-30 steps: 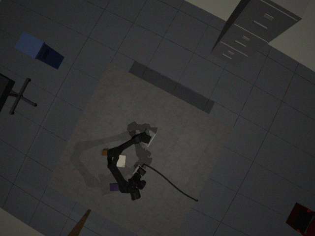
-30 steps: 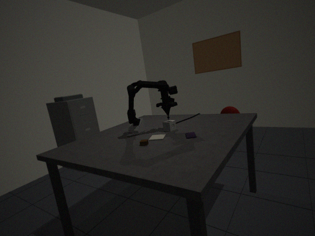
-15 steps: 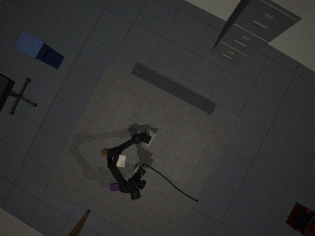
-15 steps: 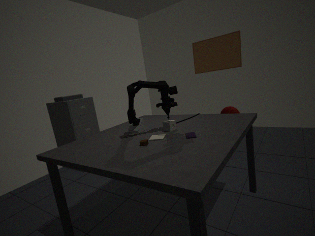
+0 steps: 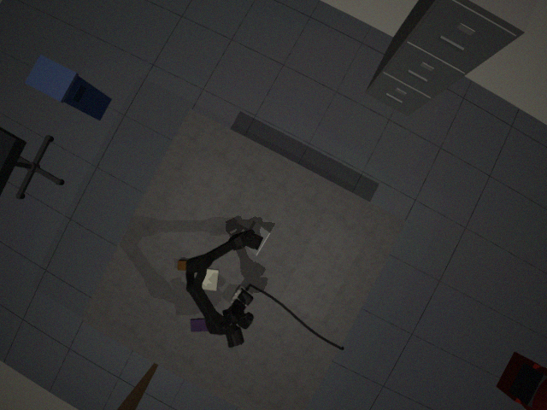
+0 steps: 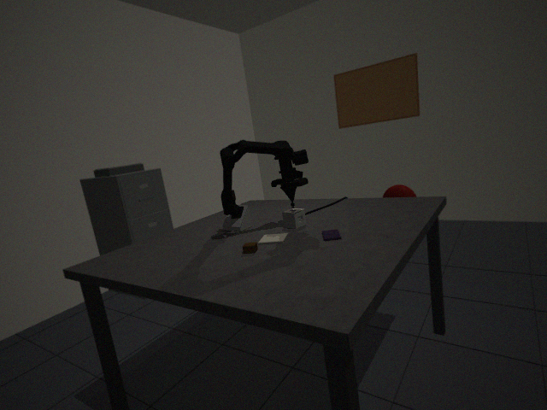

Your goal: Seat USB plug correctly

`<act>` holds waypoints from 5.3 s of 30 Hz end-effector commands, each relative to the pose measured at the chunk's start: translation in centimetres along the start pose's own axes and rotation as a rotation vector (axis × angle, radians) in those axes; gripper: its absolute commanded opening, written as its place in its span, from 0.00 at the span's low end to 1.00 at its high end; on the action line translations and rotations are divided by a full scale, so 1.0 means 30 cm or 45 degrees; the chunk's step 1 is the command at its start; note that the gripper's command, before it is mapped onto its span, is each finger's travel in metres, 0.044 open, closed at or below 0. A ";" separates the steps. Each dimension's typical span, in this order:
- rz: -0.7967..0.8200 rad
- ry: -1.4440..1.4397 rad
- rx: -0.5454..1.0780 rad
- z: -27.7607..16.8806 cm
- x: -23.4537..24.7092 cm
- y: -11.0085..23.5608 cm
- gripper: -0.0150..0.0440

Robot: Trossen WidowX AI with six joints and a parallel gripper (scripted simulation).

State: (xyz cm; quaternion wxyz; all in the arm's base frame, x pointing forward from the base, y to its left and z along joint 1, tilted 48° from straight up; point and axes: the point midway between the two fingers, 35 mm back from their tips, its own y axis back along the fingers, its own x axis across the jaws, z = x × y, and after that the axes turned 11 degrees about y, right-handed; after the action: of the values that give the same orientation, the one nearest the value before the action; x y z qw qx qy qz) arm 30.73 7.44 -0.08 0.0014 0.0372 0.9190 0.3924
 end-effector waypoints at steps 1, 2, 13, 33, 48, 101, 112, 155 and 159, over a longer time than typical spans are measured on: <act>0.007 0.007 -0.004 0.002 0.005 -0.006 0.25; 0.007 0.007 -0.004 0.002 0.005 -0.007 0.25; 0.006 0.012 -0.012 0.003 0.005 -0.011 0.25; 0.006 0.013 -0.013 0.003 0.005 -0.019 0.25; 0.006 0.013 -0.013 0.003 0.005 -0.025 0.25; 0.006 0.013 -0.013 0.002 0.006 -0.047 0.25; 0.006 0.013 -0.013 0.001 0.006 -0.051 0.25; 0.006 0.013 -0.013 0.000 0.006 -0.068 0.25; 0.006 0.013 -0.013 0.000 0.006 -0.070 0.25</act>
State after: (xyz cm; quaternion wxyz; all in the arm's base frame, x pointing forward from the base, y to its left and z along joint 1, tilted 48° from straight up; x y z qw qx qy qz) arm 30.47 6.20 -1.50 -0.0025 0.0374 0.9162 0.3990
